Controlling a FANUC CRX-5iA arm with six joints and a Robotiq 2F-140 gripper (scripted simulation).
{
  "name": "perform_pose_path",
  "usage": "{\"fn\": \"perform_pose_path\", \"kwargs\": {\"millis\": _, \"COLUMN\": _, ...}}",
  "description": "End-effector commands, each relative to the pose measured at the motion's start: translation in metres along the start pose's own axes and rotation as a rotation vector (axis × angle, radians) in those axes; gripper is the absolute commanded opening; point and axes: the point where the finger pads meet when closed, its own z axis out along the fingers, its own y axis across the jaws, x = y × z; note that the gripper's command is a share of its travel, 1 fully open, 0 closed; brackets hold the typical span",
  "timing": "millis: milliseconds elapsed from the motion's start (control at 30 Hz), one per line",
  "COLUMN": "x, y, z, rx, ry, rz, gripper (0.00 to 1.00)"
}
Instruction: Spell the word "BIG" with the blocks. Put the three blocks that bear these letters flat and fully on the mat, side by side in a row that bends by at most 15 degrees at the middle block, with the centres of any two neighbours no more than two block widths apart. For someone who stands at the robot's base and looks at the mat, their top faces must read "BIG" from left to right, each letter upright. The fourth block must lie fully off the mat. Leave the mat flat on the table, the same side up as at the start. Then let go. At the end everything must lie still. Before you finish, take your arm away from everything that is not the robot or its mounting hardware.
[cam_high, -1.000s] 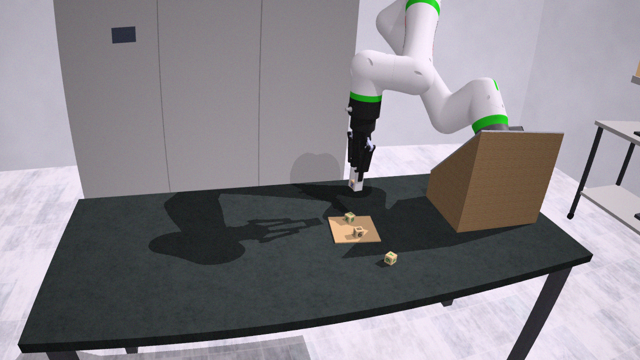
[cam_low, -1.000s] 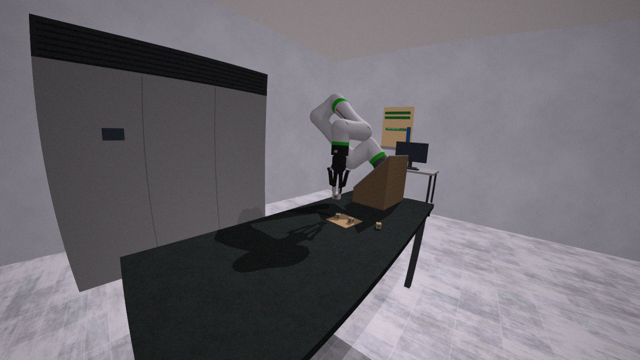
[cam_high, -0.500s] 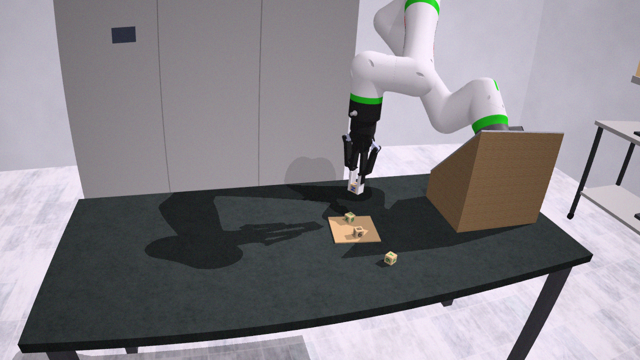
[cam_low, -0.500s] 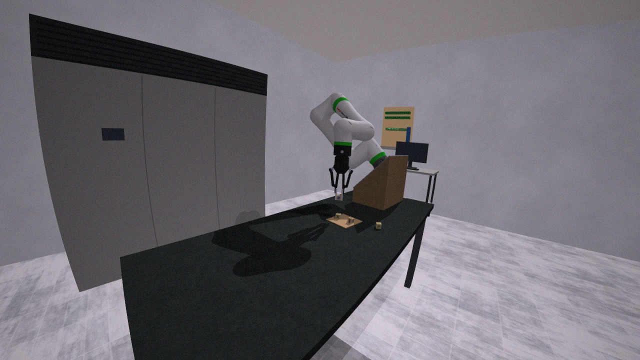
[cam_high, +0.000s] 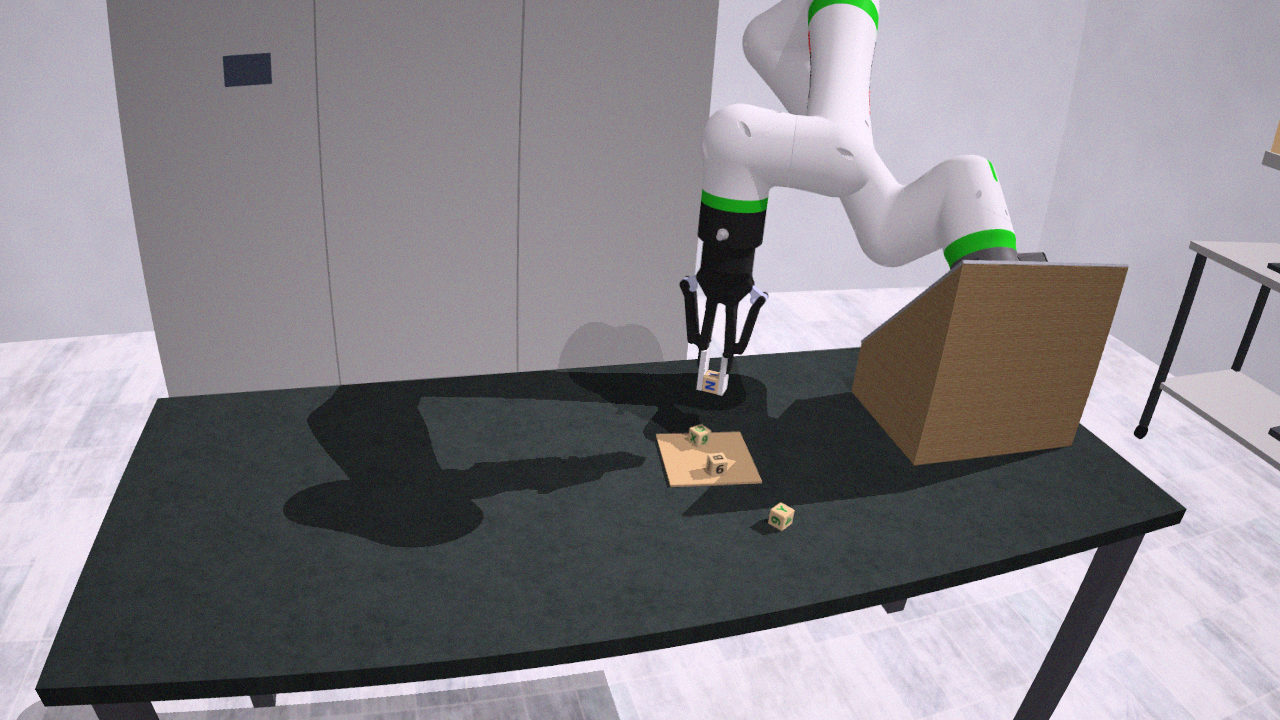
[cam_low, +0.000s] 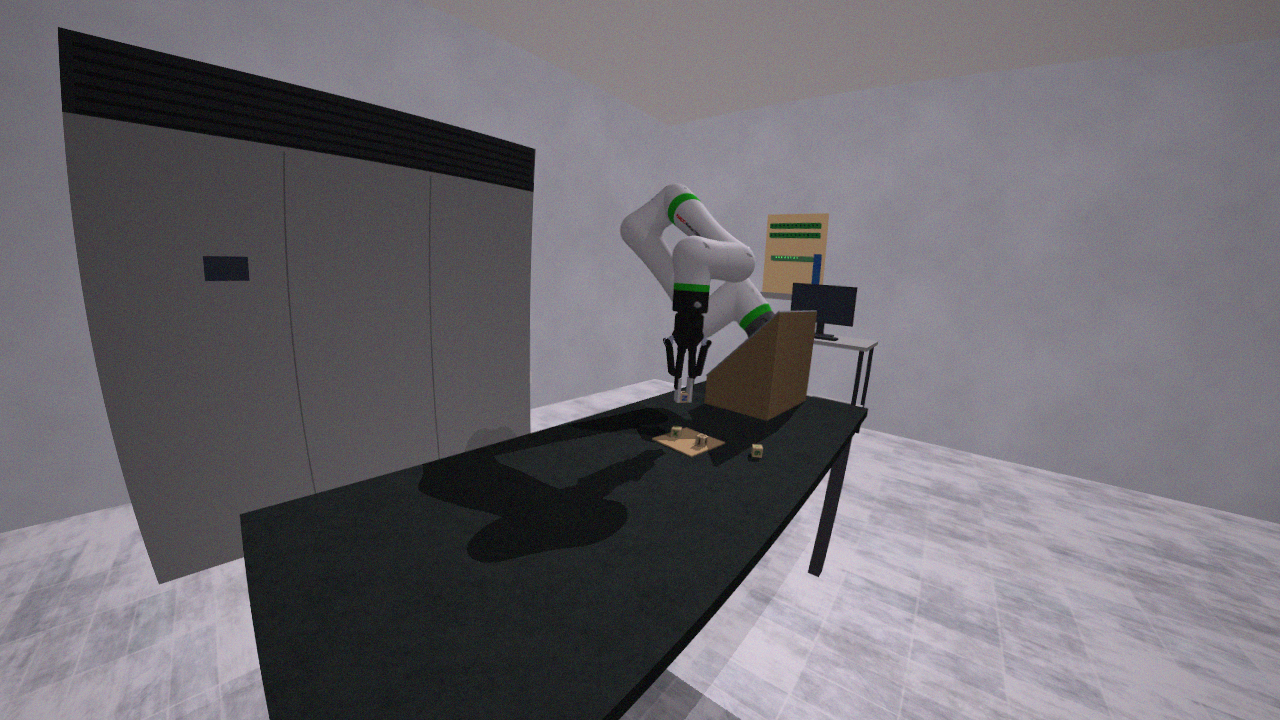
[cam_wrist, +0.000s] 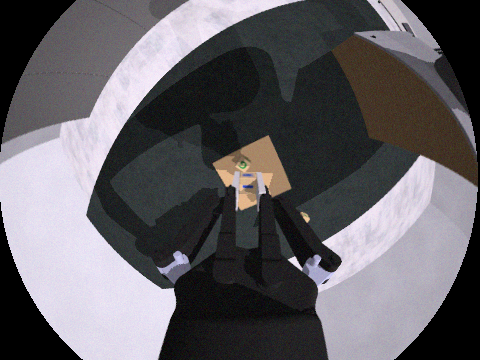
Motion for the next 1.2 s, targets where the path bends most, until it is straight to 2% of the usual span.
{"fn": "perform_pose_path", "kwargs": {"millis": 0, "x": -0.007, "y": 0.003, "z": 0.0, "rx": -0.009, "ry": 0.001, "rz": -0.139, "gripper": 0.13}}
{"fn": "perform_pose_path", "kwargs": {"millis": 633, "x": -0.032, "y": 0.014, "z": 0.0, "rx": -0.008, "ry": 0.001, "rz": -0.616, "gripper": 0.13}}
{"fn": "perform_pose_path", "kwargs": {"millis": 1167, "x": -0.033, "y": 0.015, "z": 0.0, "rx": -0.008, "ry": 0.001, "rz": -0.635, "gripper": 0.13}}
